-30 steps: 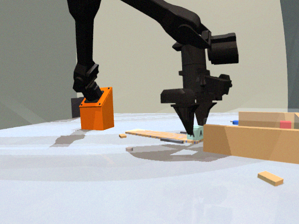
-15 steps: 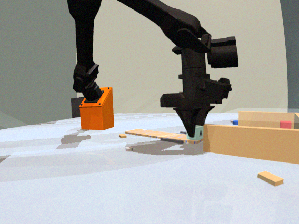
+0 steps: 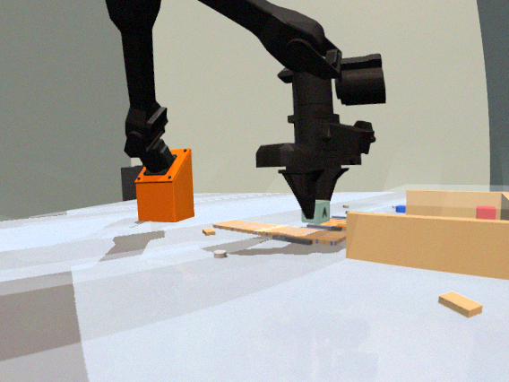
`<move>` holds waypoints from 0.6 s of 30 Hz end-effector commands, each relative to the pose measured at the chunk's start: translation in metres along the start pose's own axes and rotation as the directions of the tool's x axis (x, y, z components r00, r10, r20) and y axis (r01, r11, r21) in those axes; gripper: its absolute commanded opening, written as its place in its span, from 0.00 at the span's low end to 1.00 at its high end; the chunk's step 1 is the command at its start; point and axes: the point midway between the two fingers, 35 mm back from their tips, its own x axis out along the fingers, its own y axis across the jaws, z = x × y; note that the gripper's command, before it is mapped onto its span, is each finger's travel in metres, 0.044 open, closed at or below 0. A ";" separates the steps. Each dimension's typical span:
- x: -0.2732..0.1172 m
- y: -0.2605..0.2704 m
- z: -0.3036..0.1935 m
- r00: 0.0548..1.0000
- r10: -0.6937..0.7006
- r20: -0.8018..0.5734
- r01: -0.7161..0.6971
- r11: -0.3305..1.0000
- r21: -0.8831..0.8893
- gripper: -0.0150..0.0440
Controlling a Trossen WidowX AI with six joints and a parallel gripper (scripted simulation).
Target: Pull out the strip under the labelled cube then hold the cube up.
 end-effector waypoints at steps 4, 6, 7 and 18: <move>-0.022 -0.005 -0.031 1.000 0.000 0.003 0.000 1.000 -0.002 0.25; -0.023 -0.006 -0.034 1.000 0.000 0.003 0.000 1.000 -0.002 0.25; -0.023 -0.006 -0.034 1.000 0.000 0.003 0.000 1.000 -0.002 0.25; -0.023 -0.010 -0.067 1.000 0.000 0.002 0.000 1.000 -0.003 0.25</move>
